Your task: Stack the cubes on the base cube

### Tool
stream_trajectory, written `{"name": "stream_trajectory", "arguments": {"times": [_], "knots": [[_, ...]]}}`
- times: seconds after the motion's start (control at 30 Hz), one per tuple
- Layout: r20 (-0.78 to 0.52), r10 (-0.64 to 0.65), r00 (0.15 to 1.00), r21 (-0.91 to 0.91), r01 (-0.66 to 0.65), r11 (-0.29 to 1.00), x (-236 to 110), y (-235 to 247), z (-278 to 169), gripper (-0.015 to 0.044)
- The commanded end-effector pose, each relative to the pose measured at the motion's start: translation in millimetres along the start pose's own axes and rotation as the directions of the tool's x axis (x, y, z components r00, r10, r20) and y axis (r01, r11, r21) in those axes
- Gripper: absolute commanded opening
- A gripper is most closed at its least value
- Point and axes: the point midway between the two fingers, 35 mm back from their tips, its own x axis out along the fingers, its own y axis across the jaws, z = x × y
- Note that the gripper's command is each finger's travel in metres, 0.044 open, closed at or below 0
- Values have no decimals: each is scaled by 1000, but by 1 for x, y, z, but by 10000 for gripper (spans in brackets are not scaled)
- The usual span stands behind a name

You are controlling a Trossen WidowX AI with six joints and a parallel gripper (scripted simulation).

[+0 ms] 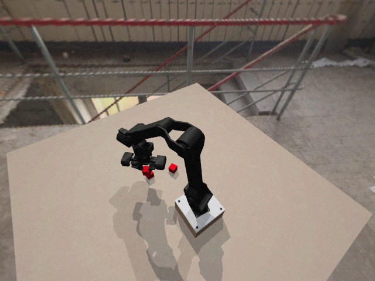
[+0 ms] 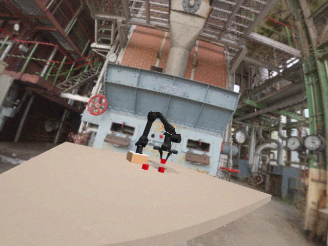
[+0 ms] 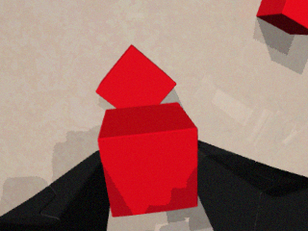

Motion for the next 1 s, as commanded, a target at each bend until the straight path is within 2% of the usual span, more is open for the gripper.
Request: {"name": "stream_trajectory", "arguments": {"times": [0.0,0.2,0.53,0.97], "knots": [[-2,4,1000,5,-4,1000,0,1,-2,105],[-2,4,1000,5,-4,1000,2,1,-2,105],[-2,4,1000,6,-3,1000,27,1,-2,105],[-2,3,1000,6,-3,1000,29,1,-2,105]]}}
